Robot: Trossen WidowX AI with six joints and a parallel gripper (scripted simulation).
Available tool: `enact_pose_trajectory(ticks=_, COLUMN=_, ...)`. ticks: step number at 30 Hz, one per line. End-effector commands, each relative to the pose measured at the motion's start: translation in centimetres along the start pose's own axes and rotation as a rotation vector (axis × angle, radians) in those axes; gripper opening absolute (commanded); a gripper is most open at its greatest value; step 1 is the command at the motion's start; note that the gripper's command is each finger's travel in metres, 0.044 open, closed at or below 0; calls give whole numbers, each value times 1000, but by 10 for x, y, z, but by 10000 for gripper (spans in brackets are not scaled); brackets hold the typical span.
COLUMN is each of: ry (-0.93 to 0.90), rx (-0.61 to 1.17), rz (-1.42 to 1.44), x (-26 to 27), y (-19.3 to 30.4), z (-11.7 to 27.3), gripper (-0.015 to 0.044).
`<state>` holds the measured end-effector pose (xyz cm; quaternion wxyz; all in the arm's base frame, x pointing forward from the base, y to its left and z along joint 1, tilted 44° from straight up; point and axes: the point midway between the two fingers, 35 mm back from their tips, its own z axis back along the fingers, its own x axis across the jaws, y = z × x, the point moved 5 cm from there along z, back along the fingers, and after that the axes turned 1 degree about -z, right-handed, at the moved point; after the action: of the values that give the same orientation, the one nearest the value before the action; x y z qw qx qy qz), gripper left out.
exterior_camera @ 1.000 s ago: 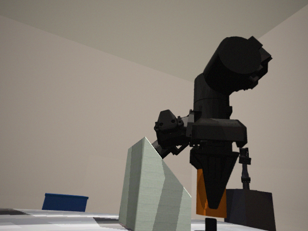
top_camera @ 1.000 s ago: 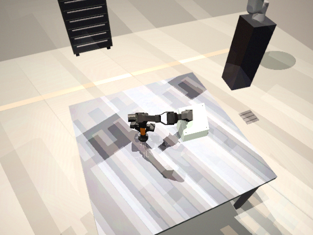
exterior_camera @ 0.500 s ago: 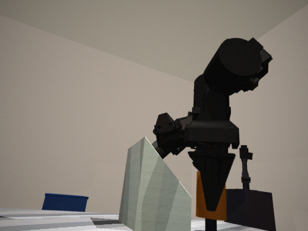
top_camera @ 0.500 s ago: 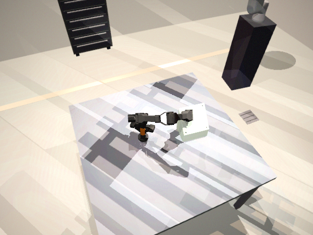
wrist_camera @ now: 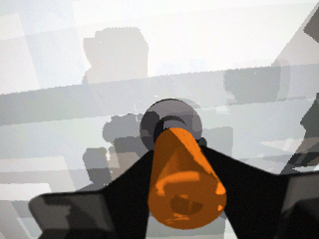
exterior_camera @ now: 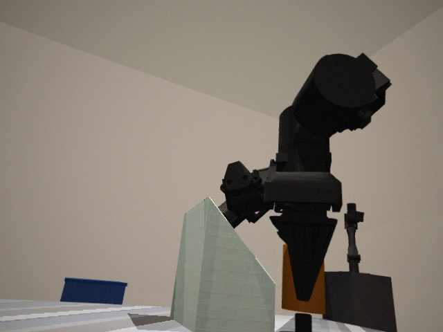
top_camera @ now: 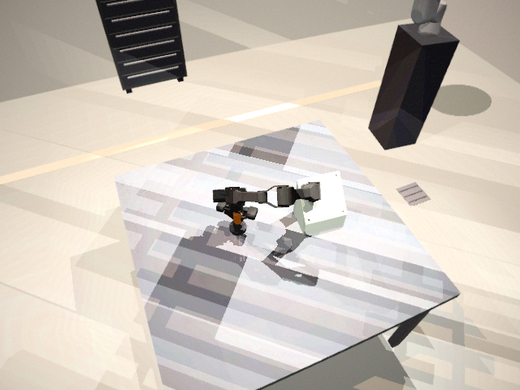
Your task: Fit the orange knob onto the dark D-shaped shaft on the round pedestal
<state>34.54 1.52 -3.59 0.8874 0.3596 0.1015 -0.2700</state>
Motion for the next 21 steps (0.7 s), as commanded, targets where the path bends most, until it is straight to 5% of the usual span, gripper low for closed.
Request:
enact_pose_trajectory(ticks=1, ry=-3, rx=2, rz=-73, x=1, y=0, z=2, gripper=0)
enact_pose_trajectory(ticks=21, ry=-2, rx=2, rz=-197, x=0, y=0, z=-5, gripper=0)
